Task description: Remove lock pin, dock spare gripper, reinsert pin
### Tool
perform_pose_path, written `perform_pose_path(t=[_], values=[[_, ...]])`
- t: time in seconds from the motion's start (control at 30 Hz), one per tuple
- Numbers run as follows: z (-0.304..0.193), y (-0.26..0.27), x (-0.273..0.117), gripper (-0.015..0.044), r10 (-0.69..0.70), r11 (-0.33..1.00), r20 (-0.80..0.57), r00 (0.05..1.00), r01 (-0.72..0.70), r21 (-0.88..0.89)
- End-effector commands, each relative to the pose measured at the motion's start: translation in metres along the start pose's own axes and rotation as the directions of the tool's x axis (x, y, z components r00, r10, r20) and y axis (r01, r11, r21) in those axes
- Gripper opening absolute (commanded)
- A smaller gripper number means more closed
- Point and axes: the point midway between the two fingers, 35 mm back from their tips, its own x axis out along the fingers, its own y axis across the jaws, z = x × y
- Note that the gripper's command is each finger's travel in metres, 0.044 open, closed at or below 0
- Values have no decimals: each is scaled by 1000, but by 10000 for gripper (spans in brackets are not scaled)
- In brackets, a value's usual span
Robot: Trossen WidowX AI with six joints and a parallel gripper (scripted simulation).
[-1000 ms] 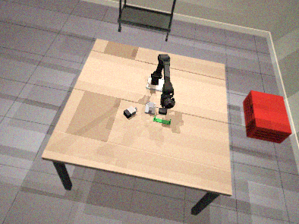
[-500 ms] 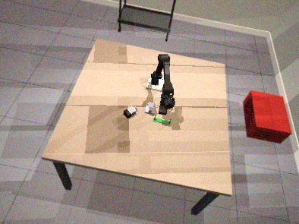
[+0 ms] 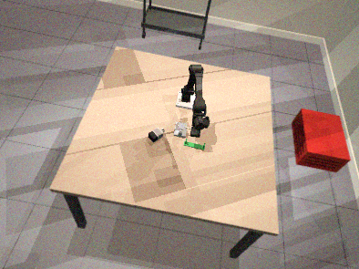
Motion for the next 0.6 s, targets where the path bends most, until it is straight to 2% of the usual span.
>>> perform_pose_path(t=[0.0,0.57], values=[[3,1,-4,0,3,1000,52,999,-3,-11],[16,1,-10,0,9,1000,102,995,-8,-17]])
